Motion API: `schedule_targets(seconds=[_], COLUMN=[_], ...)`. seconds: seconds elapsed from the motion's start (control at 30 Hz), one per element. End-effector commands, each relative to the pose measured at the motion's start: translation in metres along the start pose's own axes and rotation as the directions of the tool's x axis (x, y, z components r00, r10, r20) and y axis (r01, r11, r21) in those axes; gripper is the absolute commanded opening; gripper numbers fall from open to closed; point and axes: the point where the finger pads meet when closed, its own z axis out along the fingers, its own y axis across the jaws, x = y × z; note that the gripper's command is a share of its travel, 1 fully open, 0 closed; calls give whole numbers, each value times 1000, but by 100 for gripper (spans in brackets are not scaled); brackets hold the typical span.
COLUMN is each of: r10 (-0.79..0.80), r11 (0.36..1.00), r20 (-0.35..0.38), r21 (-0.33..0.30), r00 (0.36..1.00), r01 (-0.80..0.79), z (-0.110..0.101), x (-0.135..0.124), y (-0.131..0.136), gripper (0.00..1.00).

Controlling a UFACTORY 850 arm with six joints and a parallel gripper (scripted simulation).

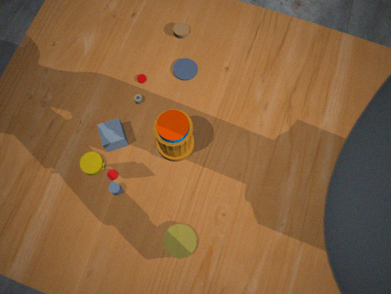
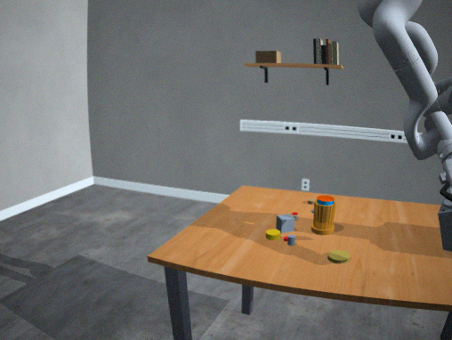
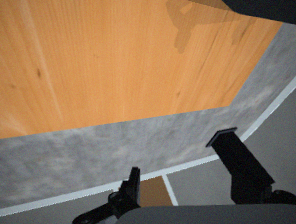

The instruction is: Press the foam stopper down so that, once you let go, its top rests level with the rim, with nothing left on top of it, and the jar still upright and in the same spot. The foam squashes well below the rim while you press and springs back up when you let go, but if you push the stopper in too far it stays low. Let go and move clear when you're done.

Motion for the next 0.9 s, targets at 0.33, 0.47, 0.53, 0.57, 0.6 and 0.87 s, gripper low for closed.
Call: schedule_targets(seconds=[0.33,0.47,0.53,0.57,0.6,0.87], r10=[0,0,0,0,0,-14], r11=[1000,1000,1000,1000,1000,1000], r20=[1,1,1,1,1,32], r21=[0,0,0,0,0,-22], r00=[1000,1000,1000,1000,1000,999], r01=[0,0,0,0,0,14], z=[0,0,0,0,0,5], x=[0,0,0,0,0,-13], y=[0,0,0,0,0,-5], gripper=[100,100,100,0,0,0])
